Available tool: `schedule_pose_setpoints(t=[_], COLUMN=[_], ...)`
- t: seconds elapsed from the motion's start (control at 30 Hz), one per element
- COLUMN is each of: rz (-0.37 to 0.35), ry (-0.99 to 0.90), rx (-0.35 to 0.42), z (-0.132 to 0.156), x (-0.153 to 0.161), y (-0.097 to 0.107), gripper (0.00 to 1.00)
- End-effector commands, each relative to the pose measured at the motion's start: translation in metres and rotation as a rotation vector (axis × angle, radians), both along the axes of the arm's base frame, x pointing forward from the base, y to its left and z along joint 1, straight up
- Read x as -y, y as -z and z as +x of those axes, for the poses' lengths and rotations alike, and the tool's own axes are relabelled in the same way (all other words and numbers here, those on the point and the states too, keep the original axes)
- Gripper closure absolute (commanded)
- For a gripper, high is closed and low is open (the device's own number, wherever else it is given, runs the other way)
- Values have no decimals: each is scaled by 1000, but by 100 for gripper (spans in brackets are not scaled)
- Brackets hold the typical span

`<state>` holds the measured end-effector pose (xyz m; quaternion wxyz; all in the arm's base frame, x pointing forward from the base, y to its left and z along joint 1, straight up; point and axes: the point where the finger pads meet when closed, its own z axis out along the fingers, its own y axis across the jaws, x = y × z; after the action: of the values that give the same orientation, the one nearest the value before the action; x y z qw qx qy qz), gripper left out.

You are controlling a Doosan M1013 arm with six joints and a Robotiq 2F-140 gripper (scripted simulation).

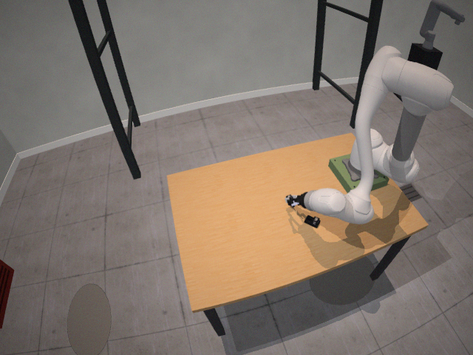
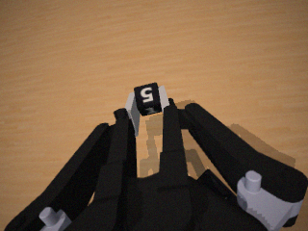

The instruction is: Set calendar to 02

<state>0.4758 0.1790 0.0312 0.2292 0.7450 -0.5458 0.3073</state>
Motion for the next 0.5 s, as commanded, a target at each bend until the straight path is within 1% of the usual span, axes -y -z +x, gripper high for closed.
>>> schedule_pose_setpoints(t=[0.0, 0.17, 0.47], rz=[0, 0, 0], ry=[0, 0, 0], rx=[0, 0, 0], z=[0, 0, 0], x=[0, 0, 0], y=[-5, -11, -12], gripper=[76, 76, 76])
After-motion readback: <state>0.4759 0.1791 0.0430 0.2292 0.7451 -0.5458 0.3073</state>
